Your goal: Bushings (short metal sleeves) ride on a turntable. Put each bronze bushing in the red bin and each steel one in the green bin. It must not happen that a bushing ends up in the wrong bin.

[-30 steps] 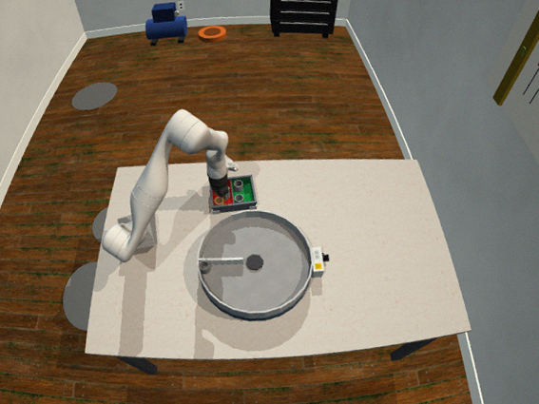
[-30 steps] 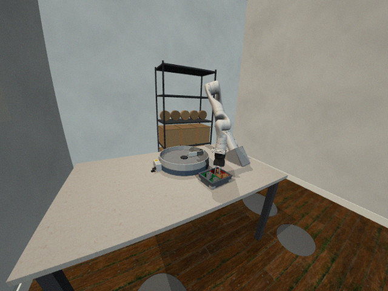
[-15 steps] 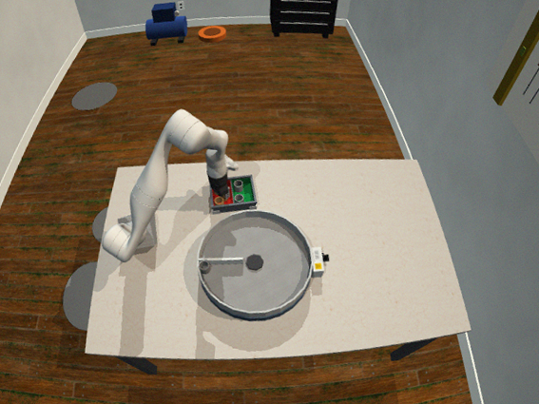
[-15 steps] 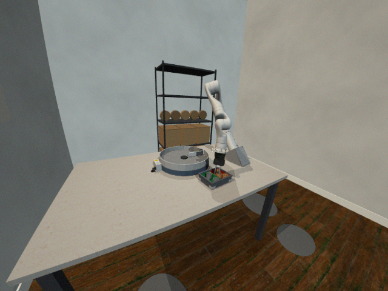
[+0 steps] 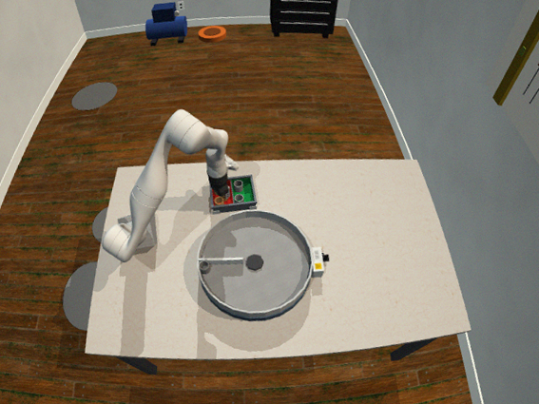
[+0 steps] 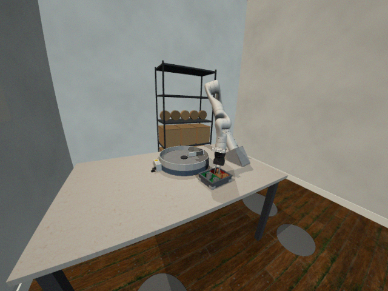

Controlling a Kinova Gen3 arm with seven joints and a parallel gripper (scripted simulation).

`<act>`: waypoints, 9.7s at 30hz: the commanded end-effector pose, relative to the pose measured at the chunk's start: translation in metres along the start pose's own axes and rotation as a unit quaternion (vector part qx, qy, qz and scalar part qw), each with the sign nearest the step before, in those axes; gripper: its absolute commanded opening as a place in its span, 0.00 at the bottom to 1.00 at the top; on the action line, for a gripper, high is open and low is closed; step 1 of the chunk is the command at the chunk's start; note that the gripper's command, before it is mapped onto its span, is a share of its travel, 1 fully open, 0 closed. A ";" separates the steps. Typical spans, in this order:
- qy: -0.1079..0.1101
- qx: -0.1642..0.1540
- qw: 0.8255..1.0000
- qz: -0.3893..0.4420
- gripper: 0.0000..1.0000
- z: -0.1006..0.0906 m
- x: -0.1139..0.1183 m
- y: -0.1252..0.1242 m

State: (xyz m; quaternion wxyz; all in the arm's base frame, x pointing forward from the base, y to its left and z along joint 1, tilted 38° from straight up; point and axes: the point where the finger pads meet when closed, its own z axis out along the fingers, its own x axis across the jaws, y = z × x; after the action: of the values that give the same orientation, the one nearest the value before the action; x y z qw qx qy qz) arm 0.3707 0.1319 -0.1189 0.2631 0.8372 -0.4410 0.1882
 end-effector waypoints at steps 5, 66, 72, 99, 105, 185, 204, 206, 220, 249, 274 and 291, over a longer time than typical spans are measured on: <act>-0.002 -0.001 1.000 0.002 0.47 -0.007 -0.004 0.001; -0.001 0.001 1.000 0.005 0.47 -0.118 0.001 -0.002; -0.001 0.001 1.000 0.005 0.47 -0.118 0.001 -0.002; -0.001 0.001 1.000 0.005 0.47 -0.118 0.001 -0.002; -0.001 0.001 1.000 0.005 0.47 -0.118 0.001 -0.002; -0.002 -0.001 1.000 0.002 0.45 -0.101 0.233 0.262; -0.002 -0.001 1.000 0.002 0.45 -0.100 0.240 0.269; -0.002 -0.001 1.000 0.002 0.45 -0.100 0.240 0.269; -0.004 0.000 1.000 0.003 0.45 -0.080 0.238 0.268; -0.002 -0.001 1.000 0.001 0.45 -0.057 0.239 0.270; -0.002 -0.002 1.000 0.000 0.45 -0.054 0.239 0.270; -0.002 -0.002 1.000 0.001 0.45 -0.041 0.239 0.270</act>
State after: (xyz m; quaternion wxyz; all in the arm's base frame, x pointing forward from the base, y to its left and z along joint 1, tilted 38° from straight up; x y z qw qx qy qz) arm 0.2707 -0.1205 0.1212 0.2629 0.8385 -0.4398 0.1855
